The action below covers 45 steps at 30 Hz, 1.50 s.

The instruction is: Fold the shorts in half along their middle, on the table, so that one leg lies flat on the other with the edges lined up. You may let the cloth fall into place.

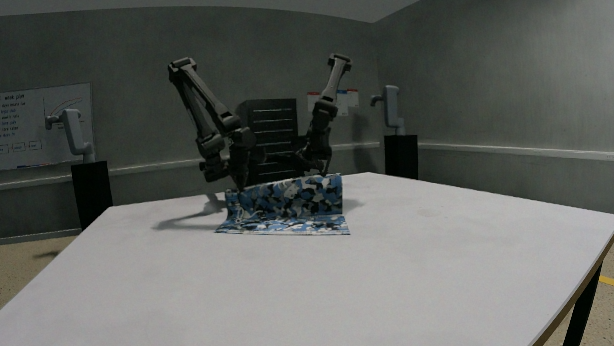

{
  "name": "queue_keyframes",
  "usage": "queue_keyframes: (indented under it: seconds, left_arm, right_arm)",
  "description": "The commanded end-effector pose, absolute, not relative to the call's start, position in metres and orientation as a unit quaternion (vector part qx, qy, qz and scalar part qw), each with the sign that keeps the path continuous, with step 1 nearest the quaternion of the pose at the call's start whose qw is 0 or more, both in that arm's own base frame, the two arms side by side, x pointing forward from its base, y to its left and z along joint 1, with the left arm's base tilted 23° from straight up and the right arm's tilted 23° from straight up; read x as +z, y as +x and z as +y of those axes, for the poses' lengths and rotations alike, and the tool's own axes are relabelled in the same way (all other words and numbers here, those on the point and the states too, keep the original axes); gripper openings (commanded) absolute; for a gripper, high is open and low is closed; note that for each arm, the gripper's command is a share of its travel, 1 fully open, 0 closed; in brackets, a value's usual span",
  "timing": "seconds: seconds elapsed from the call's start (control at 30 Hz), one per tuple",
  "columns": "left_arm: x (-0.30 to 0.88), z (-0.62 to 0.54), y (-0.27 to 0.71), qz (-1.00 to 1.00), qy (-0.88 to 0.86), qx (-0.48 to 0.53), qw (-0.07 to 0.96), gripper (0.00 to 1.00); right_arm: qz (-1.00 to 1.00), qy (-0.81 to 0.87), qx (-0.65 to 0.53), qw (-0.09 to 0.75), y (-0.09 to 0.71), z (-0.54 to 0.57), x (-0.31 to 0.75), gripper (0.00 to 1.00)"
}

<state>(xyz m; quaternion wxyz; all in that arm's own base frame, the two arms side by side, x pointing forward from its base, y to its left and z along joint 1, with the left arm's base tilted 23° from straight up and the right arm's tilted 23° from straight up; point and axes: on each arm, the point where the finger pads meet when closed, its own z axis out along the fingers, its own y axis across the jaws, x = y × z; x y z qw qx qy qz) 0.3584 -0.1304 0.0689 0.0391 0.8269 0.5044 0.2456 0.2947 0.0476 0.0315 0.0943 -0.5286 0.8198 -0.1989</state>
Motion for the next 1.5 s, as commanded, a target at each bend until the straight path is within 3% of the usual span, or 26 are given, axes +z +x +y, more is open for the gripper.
queue_keyframes:
  seconds: [0.0, 0.23, 0.4, 0.73, 1.47]
  left_arm:
    - [0.094, -0.152, 0.384, 0.484, 0.83, 0.268, 0.067, 0.0]
    - [0.091, -0.142, 0.387, 0.497, 0.825, 0.262, 0.054, 0.0]
    - [0.094, -0.151, 0.402, 0.483, 0.829, 0.273, 0.069, 0.0]
    - [0.115, -0.157, 0.413, 0.484, 0.82, 0.29, 0.099, 0.0]
    - [0.072, -0.165, 0.45, 0.469, 0.839, 0.27, 0.061, 0.0]
  right_arm:
    - [0.817, -0.53, -0.205, 0.103, 0.31, 0.05, 0.043, 0.0]
    - [0.833, -0.498, -0.206, 0.124, 0.324, 0.047, 0.066, 0.0]
    - [0.828, -0.516, -0.2, 0.09, 0.3, 0.042, 0.041, 0.0]
    - [0.839, -0.488, -0.205, 0.125, 0.336, 0.041, 0.057, 0.0]
    - [0.845, -0.498, -0.186, 0.067, 0.337, 0.026, 0.037, 0.0]
